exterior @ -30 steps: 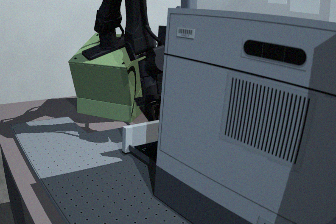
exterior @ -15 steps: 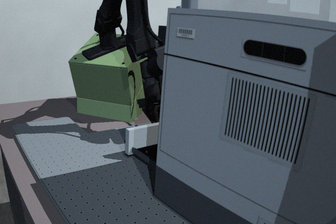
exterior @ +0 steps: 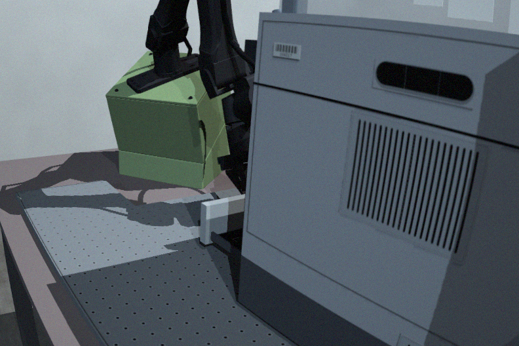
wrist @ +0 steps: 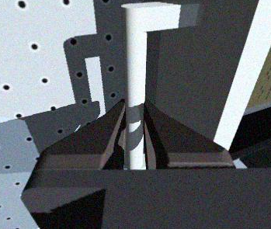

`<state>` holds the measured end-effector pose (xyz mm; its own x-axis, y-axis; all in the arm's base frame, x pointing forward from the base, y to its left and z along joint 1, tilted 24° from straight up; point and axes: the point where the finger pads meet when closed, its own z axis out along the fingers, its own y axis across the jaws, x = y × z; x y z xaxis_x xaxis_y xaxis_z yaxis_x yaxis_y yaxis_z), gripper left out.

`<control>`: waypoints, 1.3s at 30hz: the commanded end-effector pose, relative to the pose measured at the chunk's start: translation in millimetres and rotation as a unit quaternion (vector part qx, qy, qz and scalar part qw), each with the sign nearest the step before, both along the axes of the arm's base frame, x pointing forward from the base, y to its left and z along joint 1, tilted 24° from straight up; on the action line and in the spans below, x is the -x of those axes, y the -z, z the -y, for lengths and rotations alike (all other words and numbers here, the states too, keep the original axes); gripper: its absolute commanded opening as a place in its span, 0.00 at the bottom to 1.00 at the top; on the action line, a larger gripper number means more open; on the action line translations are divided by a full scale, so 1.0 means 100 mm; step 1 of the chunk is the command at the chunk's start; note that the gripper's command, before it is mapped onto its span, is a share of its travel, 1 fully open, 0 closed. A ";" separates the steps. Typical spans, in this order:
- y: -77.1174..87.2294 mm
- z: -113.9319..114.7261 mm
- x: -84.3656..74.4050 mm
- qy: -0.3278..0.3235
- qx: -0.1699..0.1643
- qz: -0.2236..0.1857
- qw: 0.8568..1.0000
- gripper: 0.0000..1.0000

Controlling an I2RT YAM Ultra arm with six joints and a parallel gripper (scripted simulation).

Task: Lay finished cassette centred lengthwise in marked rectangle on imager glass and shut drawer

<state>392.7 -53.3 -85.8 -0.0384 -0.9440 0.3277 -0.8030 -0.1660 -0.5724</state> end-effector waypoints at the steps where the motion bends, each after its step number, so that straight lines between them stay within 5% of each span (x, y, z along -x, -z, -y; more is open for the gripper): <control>1: -0.01 -0.07 -0.15 -0.008 -0.006 0.005 1.000 0.00; 39: -0.03 -0.06 -0.19 -0.007 -0.006 0.010 1.000 0.00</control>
